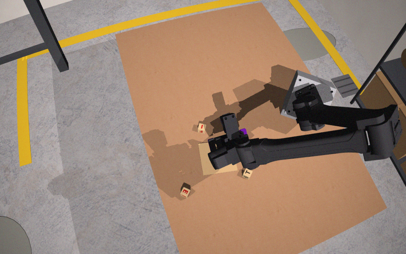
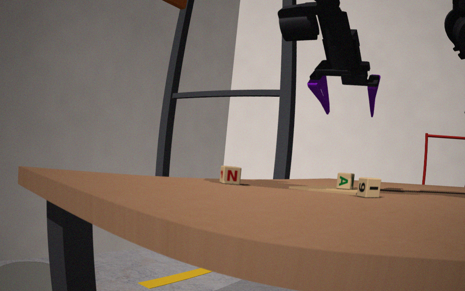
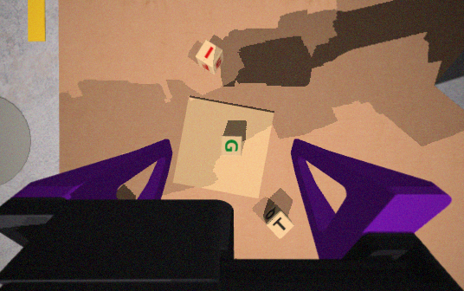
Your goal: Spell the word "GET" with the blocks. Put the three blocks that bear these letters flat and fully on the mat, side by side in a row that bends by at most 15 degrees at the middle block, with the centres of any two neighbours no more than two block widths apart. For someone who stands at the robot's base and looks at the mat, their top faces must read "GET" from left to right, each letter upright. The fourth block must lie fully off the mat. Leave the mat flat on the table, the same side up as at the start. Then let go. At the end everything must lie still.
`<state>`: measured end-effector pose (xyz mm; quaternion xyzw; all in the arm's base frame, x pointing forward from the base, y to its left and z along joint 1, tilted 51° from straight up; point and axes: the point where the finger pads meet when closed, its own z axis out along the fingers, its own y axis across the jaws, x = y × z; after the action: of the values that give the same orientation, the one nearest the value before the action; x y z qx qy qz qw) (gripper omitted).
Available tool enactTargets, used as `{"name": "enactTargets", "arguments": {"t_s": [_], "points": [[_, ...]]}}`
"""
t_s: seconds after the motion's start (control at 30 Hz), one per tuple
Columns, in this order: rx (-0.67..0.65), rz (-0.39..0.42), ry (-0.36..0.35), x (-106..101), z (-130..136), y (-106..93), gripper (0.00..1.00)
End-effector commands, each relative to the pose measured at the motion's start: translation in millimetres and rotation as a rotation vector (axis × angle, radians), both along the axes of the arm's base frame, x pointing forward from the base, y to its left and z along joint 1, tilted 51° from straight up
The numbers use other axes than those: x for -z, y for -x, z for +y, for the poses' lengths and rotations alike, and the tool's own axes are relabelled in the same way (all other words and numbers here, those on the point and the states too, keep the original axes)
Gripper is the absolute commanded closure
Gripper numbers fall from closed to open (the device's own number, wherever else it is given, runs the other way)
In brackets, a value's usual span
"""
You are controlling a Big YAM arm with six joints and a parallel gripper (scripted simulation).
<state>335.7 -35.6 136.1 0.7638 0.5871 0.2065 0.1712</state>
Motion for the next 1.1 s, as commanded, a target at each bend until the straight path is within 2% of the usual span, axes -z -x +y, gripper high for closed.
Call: {"name": "enactTargets", "arguments": {"t_s": [0.0, 0.63, 0.7, 0.8, 0.83, 0.87, 0.93, 1.0, 1.07], "points": [[-0.018, -0.028, 0.012, -9, 0, -8.0, 0.0], [-0.01, -0.021, 0.01, -6, -3, -8.8, 0.0], [0.002, -0.033, 0.013, -8, -18, -20.0, 0.0], [0.004, -0.028, 0.018, 18, -64, -41.9, 0.0], [0.004, -0.028, 0.018, 18, -64, -41.9, 0.0], [0.005, -0.028, 0.019, 29, -84, -48.0, 0.0], [0.005, -0.028, 0.019, 29, -84, -48.0, 0.0], [0.006, -0.031, 0.022, 48, -116, -54.5, 0.0], [0.007, -0.033, 0.023, 56, -129, -56.0, 0.0]]}}
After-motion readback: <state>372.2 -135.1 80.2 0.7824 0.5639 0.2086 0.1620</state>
